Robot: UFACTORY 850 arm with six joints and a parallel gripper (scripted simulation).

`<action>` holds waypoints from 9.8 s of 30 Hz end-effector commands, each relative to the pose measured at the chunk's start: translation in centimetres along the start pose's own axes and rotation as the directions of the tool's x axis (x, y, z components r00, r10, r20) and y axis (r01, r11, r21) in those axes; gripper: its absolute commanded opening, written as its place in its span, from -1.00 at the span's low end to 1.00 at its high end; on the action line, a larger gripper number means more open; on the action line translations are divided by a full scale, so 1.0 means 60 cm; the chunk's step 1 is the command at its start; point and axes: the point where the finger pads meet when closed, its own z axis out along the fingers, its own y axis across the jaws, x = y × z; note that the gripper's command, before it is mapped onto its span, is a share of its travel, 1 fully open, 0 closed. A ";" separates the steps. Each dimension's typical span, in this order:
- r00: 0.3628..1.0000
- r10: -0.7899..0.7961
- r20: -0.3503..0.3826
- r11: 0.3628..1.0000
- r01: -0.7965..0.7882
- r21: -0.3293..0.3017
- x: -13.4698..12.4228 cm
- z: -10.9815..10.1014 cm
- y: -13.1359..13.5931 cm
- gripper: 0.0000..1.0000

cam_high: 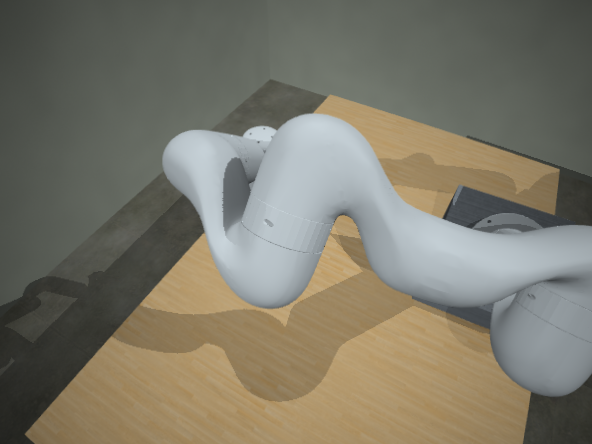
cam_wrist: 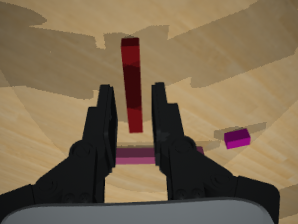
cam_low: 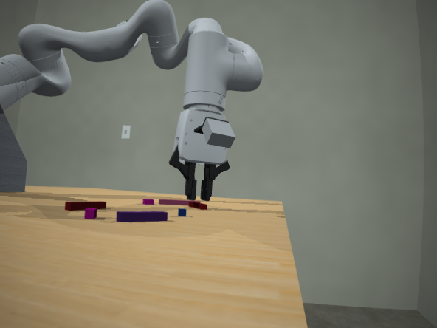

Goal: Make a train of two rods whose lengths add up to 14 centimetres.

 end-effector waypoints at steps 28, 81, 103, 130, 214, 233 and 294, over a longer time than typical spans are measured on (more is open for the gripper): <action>1.000 0.000 -0.001 1.000 0.000 0.001 0.001 0.022 -0.001 -0.51; 1.000 0.000 -0.001 1.000 0.000 0.001 0.001 0.022 -0.001 -0.92; 1.000 0.000 -0.001 1.000 0.000 0.001 0.001 0.021 -0.001 -0.92; 1.000 0.000 -0.001 1.000 0.000 0.001 0.001 -0.144 -0.001 -0.92; -0.152 -0.988 0.001 -0.152 0.988 -0.006 0.036 -0.148 0.082 -0.92; -0.584 -0.812 0.004 -0.584 0.812 -0.005 0.044 -0.148 0.104 -0.92; -0.700 0.714 0.003 -0.700 -0.714 0.004 0.067 -0.148 0.188 -0.92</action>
